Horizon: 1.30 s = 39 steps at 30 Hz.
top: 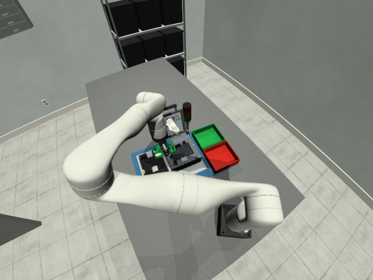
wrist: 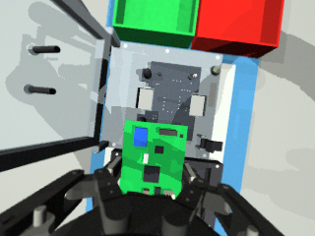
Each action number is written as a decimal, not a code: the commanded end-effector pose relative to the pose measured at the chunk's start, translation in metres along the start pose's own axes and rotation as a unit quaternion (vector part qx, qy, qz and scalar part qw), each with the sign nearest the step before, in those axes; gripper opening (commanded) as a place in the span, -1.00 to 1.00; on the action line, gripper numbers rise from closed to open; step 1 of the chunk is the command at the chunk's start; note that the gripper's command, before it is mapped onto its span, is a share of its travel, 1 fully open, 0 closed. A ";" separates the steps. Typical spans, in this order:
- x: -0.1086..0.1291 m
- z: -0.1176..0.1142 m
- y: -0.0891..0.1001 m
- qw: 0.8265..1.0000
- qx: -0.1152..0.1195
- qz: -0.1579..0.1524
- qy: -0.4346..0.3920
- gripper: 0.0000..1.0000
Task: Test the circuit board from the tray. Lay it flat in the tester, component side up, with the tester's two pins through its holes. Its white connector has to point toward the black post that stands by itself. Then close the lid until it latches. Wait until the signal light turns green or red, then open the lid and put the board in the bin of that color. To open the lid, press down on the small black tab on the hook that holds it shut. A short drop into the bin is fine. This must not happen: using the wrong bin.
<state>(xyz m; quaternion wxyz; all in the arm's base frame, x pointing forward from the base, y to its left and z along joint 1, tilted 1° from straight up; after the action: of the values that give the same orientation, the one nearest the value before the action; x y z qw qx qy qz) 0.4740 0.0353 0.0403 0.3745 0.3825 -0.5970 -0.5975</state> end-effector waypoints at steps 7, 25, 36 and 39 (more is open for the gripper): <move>0.043 0.000 0.005 1.000 0.000 -0.003 -0.013 0.54; 0.090 0.003 0.008 1.000 0.000 -0.003 -0.013 0.54; 0.090 0.003 0.008 1.000 0.000 -0.003 -0.013 0.54; 0.090 0.003 0.008 1.000 0.000 -0.003 -0.013 0.54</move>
<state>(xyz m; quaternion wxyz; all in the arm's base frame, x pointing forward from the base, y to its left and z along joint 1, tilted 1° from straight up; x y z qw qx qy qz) 0.4322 -0.0450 0.0464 0.3656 0.3759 -0.6007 -0.6034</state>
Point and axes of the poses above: the point where the finger pads meet when closed, its own y axis back along the fingers, its own z axis across the jaws, x = y × z, the point moved 1 cm from there along y, back along the fingers, and after that the axes turned 12 degrees about -y, right-handed, at the moved point
